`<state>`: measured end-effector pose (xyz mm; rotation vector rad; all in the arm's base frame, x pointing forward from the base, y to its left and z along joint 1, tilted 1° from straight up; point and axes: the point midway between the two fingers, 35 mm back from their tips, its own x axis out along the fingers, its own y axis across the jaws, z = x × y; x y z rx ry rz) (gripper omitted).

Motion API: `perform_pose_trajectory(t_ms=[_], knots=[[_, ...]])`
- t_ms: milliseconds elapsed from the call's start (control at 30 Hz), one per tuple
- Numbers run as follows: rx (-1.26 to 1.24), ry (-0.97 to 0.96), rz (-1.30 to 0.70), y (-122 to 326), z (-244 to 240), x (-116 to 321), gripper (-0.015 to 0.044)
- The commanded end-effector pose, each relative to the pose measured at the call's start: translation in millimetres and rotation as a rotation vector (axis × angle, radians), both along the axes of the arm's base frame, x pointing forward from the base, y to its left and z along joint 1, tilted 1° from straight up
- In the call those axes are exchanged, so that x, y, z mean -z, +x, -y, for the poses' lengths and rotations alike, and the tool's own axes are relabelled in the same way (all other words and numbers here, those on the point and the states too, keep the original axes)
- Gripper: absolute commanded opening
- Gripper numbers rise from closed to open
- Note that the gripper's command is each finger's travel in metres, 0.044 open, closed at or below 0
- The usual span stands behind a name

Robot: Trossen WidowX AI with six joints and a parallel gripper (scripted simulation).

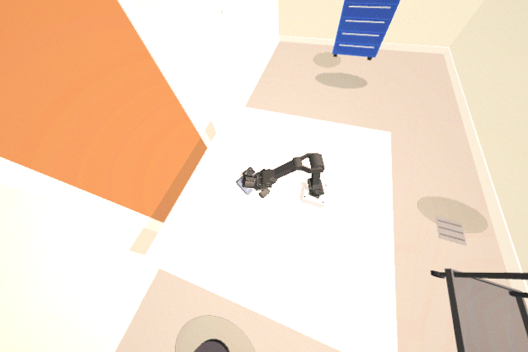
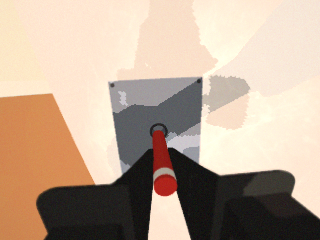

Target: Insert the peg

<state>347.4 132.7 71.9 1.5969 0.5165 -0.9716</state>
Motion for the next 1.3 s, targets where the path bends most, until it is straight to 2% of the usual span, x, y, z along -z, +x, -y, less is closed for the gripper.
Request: perform_pose_trajectory(t_ms=[0, 1267], knots=[[0.003, -0.003, -0.004, -1.8, 1.5, 3.1, 0.0], [0.003, -0.003, -0.003, 9.9, 3.6, 17.3, 0.0]])
